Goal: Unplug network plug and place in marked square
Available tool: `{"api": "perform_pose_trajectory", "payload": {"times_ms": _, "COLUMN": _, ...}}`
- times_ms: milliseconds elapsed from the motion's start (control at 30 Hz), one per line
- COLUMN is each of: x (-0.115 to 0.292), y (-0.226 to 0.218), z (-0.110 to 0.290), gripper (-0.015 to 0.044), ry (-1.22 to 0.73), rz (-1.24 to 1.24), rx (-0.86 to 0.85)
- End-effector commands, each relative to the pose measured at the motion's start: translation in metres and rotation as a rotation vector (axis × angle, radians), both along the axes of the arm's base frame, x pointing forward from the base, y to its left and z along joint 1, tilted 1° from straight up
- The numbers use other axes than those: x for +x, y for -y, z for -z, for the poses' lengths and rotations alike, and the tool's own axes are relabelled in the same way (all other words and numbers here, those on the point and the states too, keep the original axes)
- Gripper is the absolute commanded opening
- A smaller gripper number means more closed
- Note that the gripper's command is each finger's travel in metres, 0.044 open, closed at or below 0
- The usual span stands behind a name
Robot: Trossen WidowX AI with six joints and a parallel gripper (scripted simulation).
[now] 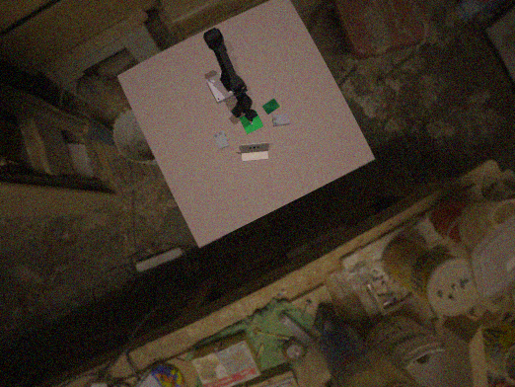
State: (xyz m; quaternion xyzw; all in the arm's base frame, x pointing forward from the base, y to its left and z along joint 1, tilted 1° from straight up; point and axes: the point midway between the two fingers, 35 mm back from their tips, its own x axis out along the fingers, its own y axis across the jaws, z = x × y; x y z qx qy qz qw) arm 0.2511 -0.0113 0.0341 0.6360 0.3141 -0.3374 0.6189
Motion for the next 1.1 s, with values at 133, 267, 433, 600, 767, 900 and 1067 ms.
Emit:
{"api": "perform_pose_trajectory", "payload": {"times_ms": 133, "x": -0.002, "y": -0.001, "z": -0.008, "gripper": 0.0156, "ry": 0.008, "rz": 0.000, "rx": 0.002}}
{"api": "perform_pose_trajectory", "payload": {"times_ms": 267, "x": -0.004, "y": -0.001, "z": -0.010, "gripper": 0.0156, "ry": 0.008, "rz": 0.000, "rx": 0.002}}
{"api": "perform_pose_trajectory", "payload": {"times_ms": 433, "x": -0.003, "y": -0.001, "z": -0.015, "gripper": 0.0156, "ry": 0.008, "rz": 0.000, "rx": 0.002}}
{"api": "perform_pose_trajectory", "payload": {"times_ms": 600, "x": -0.002, "y": -0.001, "z": -0.022, "gripper": 0.0156, "ry": 0.008, "rz": 0.000, "rx": 0.002}}
{"api": "perform_pose_trajectory", "payload": {"times_ms": 767, "x": -0.002, "y": 0.000, "z": -0.029, "gripper": 0.0156, "ry": 0.008, "rz": 0.000, "rx": 0.002}}
{"api": "perform_pose_trajectory", "payload": {"times_ms": 900, "x": -0.001, "y": 0.000, "z": -0.035, "gripper": 0.0156, "ry": 0.008, "rz": 0.000, "rx": 0.002}}
{"api": "perform_pose_trajectory", "payload": {"times_ms": 1067, "x": -0.001, "y": 0.000, "z": -0.042, "gripper": 0.0156, "ry": 0.008, "rz": 0.000, "rx": 0.002}}
